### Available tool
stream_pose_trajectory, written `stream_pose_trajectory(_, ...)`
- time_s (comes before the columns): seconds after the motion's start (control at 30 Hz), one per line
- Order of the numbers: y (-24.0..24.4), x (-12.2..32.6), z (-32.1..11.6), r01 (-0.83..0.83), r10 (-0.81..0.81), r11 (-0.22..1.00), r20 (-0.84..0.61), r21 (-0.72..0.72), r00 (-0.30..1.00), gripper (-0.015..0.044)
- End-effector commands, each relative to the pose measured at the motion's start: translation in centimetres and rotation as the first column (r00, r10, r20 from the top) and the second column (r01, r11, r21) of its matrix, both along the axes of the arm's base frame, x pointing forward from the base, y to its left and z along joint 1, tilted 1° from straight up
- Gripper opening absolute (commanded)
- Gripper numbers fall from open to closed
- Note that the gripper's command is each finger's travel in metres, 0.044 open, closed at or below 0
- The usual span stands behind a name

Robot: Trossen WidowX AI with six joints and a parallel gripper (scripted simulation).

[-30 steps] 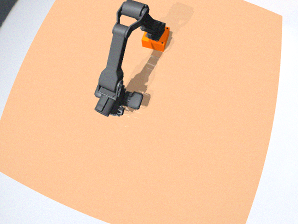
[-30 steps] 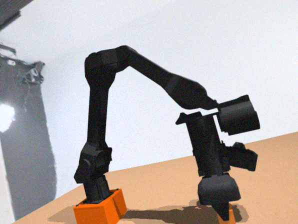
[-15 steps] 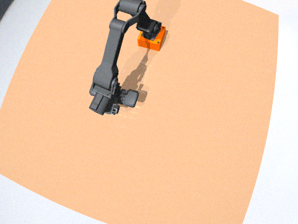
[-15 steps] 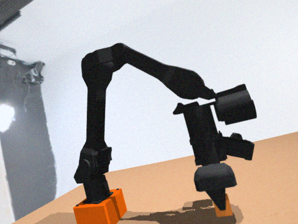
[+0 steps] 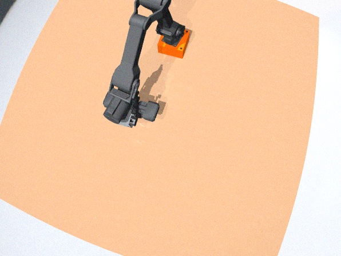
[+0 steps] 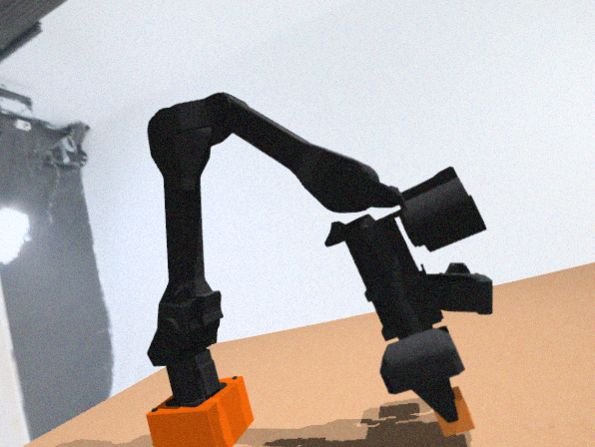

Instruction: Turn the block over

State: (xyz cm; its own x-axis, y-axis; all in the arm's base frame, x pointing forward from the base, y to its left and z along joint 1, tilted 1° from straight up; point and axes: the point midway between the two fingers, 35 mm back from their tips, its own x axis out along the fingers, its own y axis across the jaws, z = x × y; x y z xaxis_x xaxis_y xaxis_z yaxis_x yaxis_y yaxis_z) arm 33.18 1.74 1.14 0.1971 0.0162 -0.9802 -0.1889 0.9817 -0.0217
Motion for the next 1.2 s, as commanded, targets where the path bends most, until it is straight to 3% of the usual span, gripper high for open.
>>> stream_pose_trajectory(0.0, 0.1, 0.1, 0.2, -0.005, 0.004, 1.000, 0.071, 0.018, 0.998, 0.0000)
stream_pose_trajectory(0.57, 0.0, -0.5, 0.1, -0.027, 0.004, 0.998, 0.340, 0.062, 0.940, 0.0000)
stream_pose_trajectory(1.17, -0.2, 0.7, -2.2, -0.029, -0.017, 0.996, 0.475, 0.090, 0.880, 0.0000)
